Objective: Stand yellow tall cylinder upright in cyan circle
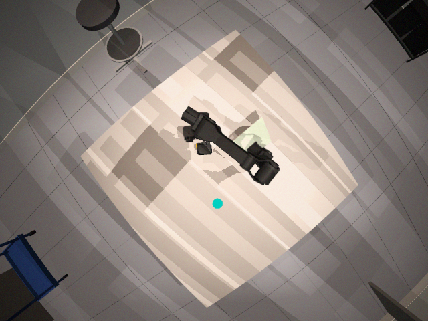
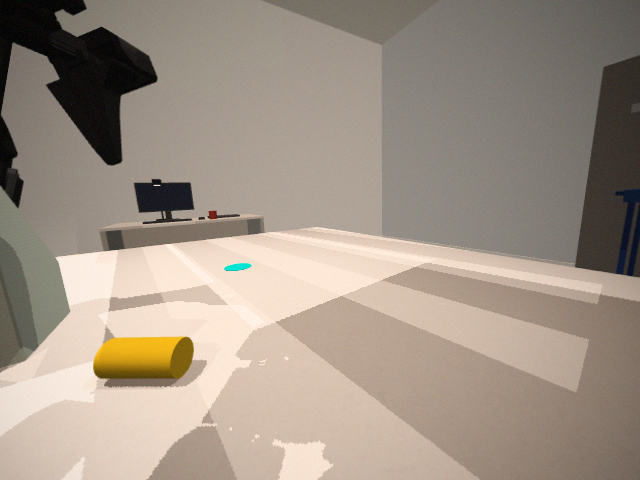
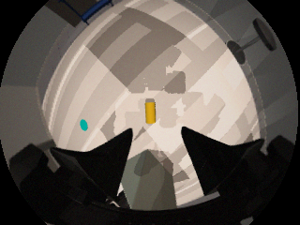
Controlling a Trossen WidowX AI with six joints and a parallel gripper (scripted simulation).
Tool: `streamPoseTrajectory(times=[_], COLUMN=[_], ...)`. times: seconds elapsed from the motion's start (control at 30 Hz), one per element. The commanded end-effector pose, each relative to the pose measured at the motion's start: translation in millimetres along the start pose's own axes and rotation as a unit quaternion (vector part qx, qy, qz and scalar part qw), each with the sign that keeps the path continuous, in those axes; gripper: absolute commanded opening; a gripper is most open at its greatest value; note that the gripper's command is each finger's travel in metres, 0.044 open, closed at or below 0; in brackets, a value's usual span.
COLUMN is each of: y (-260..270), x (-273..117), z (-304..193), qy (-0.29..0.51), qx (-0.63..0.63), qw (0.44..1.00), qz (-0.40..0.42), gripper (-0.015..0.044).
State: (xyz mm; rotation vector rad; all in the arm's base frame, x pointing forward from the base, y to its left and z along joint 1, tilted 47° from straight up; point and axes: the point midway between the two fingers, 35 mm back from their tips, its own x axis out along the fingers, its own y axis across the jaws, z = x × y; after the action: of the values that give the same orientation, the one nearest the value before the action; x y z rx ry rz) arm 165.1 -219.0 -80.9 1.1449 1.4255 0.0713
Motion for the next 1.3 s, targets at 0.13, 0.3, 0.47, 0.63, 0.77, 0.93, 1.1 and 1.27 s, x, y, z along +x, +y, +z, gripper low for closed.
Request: streamPoseTrajectory(times=[0.13,0.3,0.47,0.63,0.77,0.93,1.1,1.27], y=[23.4,24.4,19.9,16.5,16.4,16.4,16.4,16.6], x=[58.1,63.2,117.8,167.4,169.1,169.1,169.1,165.7], z=[19.7,20.3,13.2,-3.5,-4.3,-4.3,-4.3,-0.9], qy=[0.105,0.11,0.109,0.11,0.111,0.111,0.111,0.104], qx=[-0.014,-0.015,-0.015,-0.015,-0.015,-0.015,-0.015,-0.009], qw=[0.994,0.993,0.993,0.993,0.993,0.993,0.993,0.994], qz=[-0.04,-0.042,-0.042,-0.04,-0.04,-0.04,-0.04,-0.038], gripper=[0.0309,0.0309,0.0309,0.0309,0.0309,0.0178,0.0105,0.0105])
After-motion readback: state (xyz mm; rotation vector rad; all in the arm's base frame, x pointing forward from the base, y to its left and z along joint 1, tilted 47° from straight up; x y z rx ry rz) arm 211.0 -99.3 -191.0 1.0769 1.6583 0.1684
